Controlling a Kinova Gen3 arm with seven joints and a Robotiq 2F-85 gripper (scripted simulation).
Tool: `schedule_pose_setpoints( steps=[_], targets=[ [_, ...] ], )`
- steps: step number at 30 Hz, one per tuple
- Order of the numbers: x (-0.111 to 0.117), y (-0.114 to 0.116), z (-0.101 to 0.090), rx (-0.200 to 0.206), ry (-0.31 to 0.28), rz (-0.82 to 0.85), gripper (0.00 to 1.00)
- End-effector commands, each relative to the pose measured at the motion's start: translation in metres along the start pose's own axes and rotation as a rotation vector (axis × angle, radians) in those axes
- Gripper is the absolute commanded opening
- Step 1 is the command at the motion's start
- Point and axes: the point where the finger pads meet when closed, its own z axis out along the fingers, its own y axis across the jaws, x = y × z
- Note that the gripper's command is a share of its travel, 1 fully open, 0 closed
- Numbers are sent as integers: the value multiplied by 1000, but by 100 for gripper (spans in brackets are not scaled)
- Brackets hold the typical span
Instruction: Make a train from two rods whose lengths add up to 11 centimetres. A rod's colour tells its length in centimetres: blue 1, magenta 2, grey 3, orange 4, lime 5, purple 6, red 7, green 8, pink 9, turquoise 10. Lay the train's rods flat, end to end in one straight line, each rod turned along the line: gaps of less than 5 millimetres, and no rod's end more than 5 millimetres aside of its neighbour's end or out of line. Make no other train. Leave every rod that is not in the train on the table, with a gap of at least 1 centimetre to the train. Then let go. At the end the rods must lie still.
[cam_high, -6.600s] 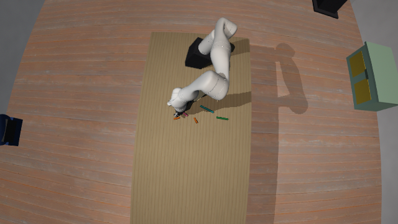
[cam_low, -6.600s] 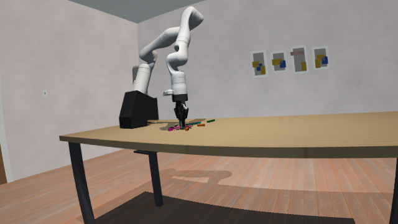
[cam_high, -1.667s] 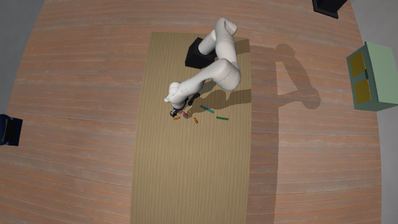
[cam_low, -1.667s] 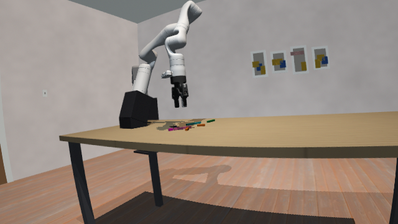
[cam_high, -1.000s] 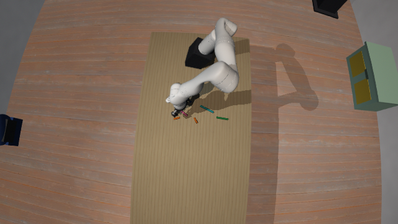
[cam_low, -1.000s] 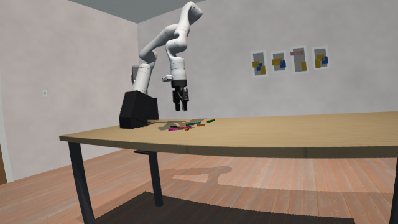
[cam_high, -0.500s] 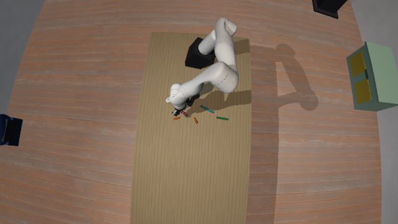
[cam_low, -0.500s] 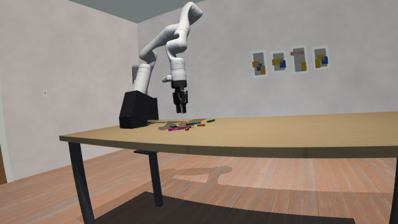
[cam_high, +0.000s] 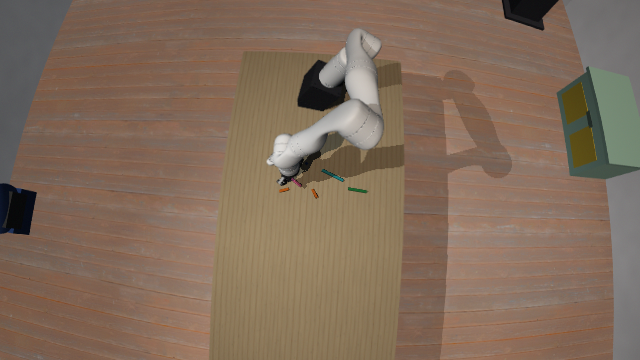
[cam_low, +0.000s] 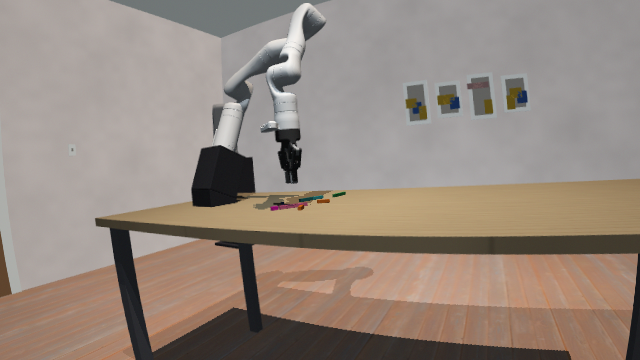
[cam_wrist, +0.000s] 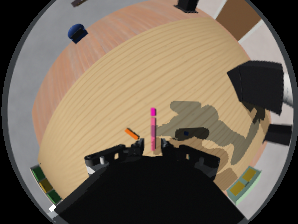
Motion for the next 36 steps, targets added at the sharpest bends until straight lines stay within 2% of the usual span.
schedule_pose_setpoints(
  steps=[1,18,36],
  targets=[
    [0,-4,0,9,3,-6,24],
    [0,-4,5,9,2,-5,24],
    [0,-4,27,9,2,-5,24]
  ],
)
